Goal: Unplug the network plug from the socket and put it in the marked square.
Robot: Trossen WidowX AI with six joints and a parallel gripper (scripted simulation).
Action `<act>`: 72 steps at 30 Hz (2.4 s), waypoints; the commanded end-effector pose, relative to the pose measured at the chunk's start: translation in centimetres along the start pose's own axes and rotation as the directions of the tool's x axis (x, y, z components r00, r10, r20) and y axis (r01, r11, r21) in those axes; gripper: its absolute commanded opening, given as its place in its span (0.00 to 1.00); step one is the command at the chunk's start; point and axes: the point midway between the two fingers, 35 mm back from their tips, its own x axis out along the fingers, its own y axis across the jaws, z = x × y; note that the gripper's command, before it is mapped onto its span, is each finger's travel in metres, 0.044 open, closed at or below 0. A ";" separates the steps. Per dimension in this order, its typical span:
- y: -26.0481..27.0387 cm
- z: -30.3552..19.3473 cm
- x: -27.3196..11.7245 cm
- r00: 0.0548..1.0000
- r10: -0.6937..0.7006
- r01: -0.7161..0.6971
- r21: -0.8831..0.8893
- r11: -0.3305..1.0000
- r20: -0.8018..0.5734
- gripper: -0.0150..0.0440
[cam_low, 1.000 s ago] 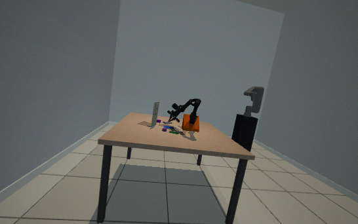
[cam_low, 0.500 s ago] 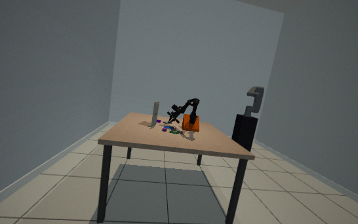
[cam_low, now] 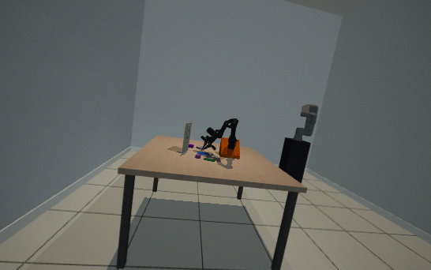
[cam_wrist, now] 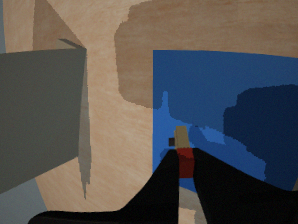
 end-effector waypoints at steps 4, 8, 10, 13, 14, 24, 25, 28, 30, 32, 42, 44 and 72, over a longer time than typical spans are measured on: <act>-0.8 0.0 0.5 1.000 -0.006 0.006 0.012 1.000 0.002 0.25; -1.0 -0.1 0.8 1.000 -0.005 0.005 0.012 1.000 0.001 0.25; -1.1 -0.1 0.9 1.000 -0.005 0.005 0.013 1.000 0.000 0.25; -1.3 -0.2 1.0 1.000 -0.004 0.004 0.013 1.000 -0.001 0.25; -1.3 -0.2 1.1 1.000 -0.004 0.004 0.013 1.000 -0.001 0.25; -1.6 -0.3 1.5 1.000 -0.002 0.002 0.014 1.000 -0.004 0.25; -1.6 -0.3 1.5 1.000 -0.002 0.002 0.014 1.000 -0.004 0.25; -1.6 -0.4 1.6 1.000 -0.002 0.002 0.014 1.000 -0.004 0.25; -1.6 -0.4 1.7 1.000 -0.002 0.002 0.014 1.000 -0.004 0.25; -1.6 -0.4 1.8 1.000 -0.002 0.002 0.014 1.000 -0.004 0.25; -1.5 -0.5 1.7 1.000 0.001 -0.001 0.008 1.000 -0.006 0.30; -1.5 -0.5 1.7 1.000 0.001 -0.001 0.008 1.000 -0.006 0.39; -1.5 -0.3 0.0 1.000 -0.003 0.003 0.010 1.000 -0.002 0.52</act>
